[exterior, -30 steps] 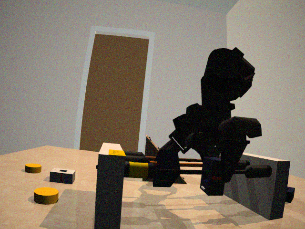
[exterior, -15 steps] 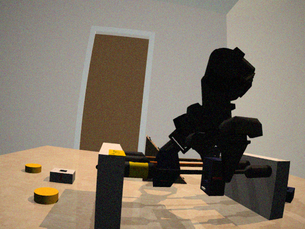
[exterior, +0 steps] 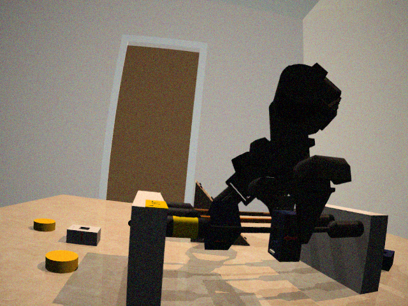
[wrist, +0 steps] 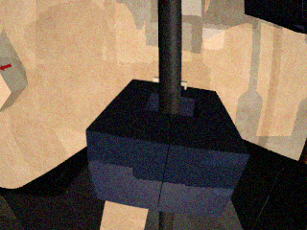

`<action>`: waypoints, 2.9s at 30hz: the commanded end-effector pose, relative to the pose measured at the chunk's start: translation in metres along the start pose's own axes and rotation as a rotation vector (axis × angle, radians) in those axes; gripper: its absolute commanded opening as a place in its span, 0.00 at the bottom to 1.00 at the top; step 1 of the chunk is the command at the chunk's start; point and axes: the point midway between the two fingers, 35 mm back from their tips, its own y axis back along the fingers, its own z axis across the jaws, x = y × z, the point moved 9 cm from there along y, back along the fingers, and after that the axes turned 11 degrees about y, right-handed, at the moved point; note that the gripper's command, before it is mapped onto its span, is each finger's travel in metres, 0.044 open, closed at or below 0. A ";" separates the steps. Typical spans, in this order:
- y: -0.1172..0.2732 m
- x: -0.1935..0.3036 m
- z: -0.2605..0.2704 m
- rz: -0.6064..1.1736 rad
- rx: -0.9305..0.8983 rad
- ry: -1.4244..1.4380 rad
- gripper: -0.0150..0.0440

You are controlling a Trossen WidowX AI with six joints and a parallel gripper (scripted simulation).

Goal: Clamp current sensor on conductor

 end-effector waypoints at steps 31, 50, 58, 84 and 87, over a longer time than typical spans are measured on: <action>0.000 0.000 0.000 0.000 0.000 0.000 1.00; 0.093 -0.018 -0.017 -0.031 -0.055 -0.002 1.00; 0.093 -0.018 -0.017 -0.031 -0.055 -0.002 1.00; 0.093 -0.018 -0.017 -0.031 -0.055 -0.002 1.00; 0.093 -0.018 -0.017 -0.031 -0.055 -0.002 1.00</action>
